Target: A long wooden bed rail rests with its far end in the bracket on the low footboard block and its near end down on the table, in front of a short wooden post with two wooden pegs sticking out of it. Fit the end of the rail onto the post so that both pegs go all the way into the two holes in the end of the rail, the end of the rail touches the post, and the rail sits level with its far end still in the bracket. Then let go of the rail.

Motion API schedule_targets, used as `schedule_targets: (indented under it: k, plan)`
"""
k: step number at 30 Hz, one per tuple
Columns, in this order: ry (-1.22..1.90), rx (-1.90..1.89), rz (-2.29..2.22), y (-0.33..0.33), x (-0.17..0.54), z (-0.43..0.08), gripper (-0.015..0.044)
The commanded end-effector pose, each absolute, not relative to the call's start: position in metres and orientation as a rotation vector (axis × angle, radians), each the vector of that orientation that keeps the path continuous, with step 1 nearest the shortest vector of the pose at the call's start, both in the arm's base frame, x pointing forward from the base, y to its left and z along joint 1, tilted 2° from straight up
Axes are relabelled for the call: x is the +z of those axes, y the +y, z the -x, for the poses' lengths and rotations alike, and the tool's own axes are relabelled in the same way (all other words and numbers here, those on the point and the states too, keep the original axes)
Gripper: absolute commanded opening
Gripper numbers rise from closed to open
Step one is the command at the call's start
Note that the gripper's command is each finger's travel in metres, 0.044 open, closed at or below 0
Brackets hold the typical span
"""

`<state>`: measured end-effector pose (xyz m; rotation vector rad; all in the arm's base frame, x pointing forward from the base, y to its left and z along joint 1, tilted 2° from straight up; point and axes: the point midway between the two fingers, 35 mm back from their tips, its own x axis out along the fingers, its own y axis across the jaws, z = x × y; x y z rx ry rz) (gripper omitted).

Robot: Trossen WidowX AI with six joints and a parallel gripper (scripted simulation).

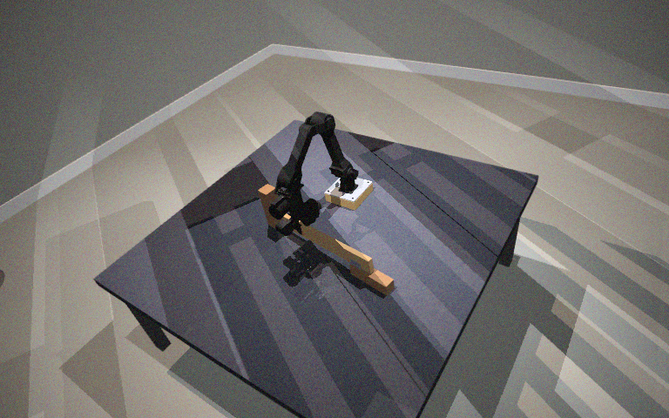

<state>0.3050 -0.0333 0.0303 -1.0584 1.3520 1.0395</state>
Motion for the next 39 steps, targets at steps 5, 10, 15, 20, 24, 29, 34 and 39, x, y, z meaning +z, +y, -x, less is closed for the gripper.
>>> schedule_targets:
  k: [5, 10, 15, 20, 24, 29, 34, 39]
  plan:
    - [1.328, 1.031, 1.065, -0.032, 0.040, -0.311, 0.0000]
    - [1.328, 1.031, 1.065, -0.032, 0.043, -0.311, 0.0000]
    - [1.328, 1.031, 1.065, -0.032, 0.045, -0.311, 0.0000]
    - [1.328, 1.031, 1.065, -0.032, 0.048, -0.311, 0.0000]
    - [1.328, 1.031, 1.065, -0.032, 0.050, -0.311, 0.0000]
    - [1.328, 1.031, 1.065, -0.032, 0.052, -0.311, 0.0000]
    - [1.328, 1.031, 1.065, -0.032, 0.054, -0.311, 0.0000]
    - [1.328, 1.031, 1.065, -0.032, 0.052, -0.311, 0.0000]
